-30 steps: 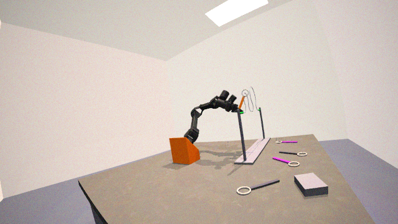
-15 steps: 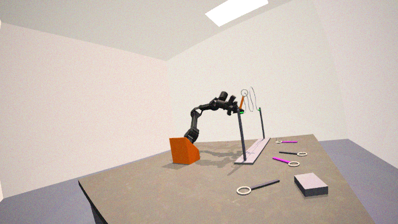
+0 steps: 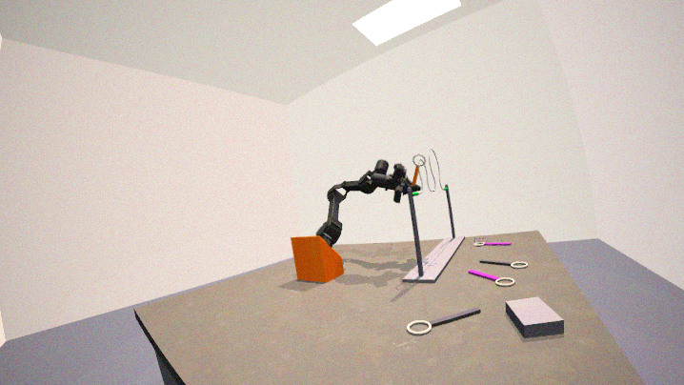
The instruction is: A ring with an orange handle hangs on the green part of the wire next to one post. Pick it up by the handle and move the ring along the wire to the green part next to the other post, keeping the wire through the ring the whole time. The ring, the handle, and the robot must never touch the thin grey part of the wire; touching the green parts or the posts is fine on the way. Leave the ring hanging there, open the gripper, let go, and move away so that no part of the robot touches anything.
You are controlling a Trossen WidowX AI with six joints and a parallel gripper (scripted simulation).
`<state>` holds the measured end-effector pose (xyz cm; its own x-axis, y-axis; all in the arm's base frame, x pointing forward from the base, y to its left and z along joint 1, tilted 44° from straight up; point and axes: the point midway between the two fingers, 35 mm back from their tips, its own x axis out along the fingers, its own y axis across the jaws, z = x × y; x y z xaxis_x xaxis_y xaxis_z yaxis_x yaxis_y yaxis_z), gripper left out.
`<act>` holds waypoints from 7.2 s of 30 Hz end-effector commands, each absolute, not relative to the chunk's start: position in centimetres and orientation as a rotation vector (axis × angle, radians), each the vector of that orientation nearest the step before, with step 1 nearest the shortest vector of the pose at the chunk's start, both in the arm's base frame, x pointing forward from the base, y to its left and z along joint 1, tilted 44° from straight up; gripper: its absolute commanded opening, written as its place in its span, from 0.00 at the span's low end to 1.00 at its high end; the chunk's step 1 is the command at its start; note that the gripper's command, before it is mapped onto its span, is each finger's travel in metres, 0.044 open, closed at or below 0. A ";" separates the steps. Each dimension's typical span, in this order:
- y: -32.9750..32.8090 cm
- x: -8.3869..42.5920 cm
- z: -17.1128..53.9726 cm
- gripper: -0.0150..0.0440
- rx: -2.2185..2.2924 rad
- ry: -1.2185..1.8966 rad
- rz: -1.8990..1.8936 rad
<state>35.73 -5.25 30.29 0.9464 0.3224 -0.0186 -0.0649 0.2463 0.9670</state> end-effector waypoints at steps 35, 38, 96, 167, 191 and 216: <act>-5.2 35.7 33.9 0.00 1.916 0.040 0.441; -5.3 35.7 34.2 0.00 1.962 0.023 0.455; -3.5 36.0 34.5 0.00 2.340 -0.129 0.573; 0.9 37.7 18.8 0.00 1.289 0.169 0.218; -1.5 37.3 14.0 0.00 0.978 0.245 0.146; -4.5 36.7 10.9 0.00 0.822 0.279 0.110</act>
<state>36.79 -4.21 11.36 0.9594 0.2029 -0.1961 0.0094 0.6715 0.7409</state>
